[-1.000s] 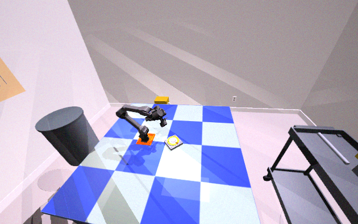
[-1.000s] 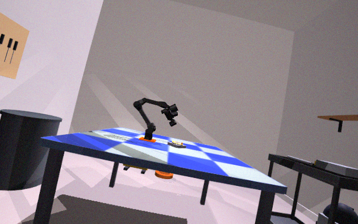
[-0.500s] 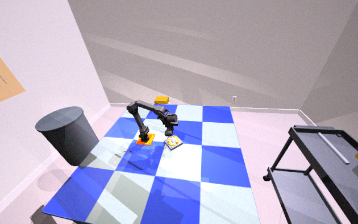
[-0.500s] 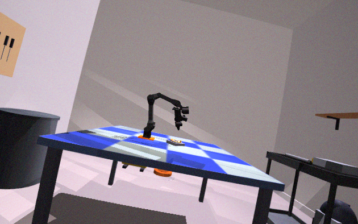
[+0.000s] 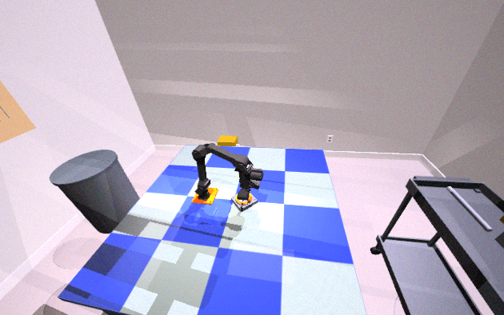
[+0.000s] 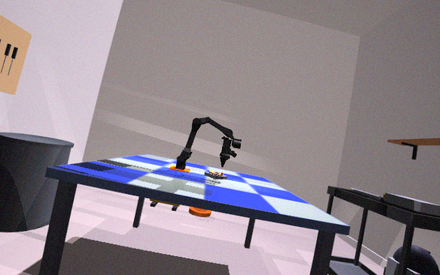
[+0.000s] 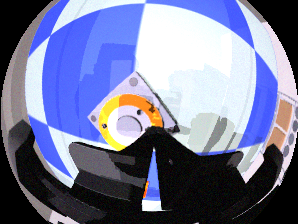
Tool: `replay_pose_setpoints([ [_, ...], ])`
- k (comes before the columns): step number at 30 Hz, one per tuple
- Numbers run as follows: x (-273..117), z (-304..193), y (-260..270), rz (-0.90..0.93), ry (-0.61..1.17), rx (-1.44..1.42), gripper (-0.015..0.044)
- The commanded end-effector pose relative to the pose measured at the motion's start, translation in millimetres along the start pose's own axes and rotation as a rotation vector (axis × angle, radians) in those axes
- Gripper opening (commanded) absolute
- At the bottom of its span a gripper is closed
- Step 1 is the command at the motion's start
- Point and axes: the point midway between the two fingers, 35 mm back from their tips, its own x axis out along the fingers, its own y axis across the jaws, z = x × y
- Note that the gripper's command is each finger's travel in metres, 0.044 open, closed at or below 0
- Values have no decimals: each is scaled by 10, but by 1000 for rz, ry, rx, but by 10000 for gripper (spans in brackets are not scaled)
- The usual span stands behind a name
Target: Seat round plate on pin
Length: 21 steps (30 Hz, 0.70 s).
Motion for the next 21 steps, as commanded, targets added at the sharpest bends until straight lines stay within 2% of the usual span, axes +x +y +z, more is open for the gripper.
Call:
replay_pose_setpoints([
  [1,70,23,-28,-14,9,-4,0],
  [10,464,12,-36,-14,9,-4,0],
  [21,487,66,17,-14,8,-4,0],
])
